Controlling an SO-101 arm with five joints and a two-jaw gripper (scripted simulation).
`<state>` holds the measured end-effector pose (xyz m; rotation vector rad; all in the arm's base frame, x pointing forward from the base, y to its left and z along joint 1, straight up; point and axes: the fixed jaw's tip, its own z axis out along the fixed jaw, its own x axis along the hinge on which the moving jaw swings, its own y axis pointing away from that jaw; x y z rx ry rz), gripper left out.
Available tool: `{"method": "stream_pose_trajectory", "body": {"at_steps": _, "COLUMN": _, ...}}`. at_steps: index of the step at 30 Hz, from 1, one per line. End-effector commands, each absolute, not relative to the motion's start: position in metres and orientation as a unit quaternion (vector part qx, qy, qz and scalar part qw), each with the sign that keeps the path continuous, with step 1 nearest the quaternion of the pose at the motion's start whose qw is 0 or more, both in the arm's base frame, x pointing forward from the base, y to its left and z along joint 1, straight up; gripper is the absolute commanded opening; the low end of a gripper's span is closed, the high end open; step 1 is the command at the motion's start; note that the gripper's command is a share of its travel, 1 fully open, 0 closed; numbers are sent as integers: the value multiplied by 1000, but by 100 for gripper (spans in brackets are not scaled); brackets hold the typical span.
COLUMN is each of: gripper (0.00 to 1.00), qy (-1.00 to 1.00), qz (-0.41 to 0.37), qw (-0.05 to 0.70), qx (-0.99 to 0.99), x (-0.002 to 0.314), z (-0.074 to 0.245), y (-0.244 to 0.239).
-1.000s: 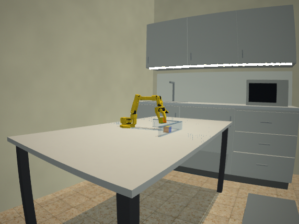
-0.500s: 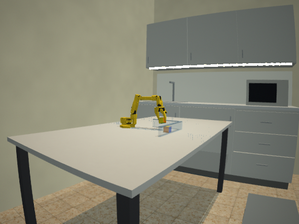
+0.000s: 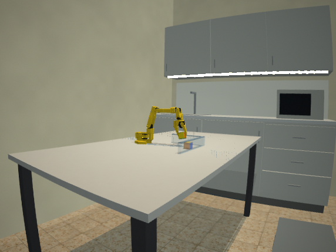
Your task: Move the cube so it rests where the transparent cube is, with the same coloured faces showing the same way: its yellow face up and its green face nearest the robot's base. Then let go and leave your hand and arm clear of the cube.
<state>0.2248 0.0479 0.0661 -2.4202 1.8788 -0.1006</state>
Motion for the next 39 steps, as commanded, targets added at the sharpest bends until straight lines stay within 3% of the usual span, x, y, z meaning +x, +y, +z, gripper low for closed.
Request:
{"method": "stream_pose_trajectory", "body": {"at_steps": 1, "gripper": 22, "qy": 589, "qz": -53, "qw": 60, "qx": -804, "x": 230, "z": 78, "y": 47}}
{"method": "stream_pose_trajectory", "body": {"at_steps": 39, "gripper": 22, "qy": 390, "qz": -54, "qw": 36, "qx": -918, "x": 228, "z": 77, "y": 40}}
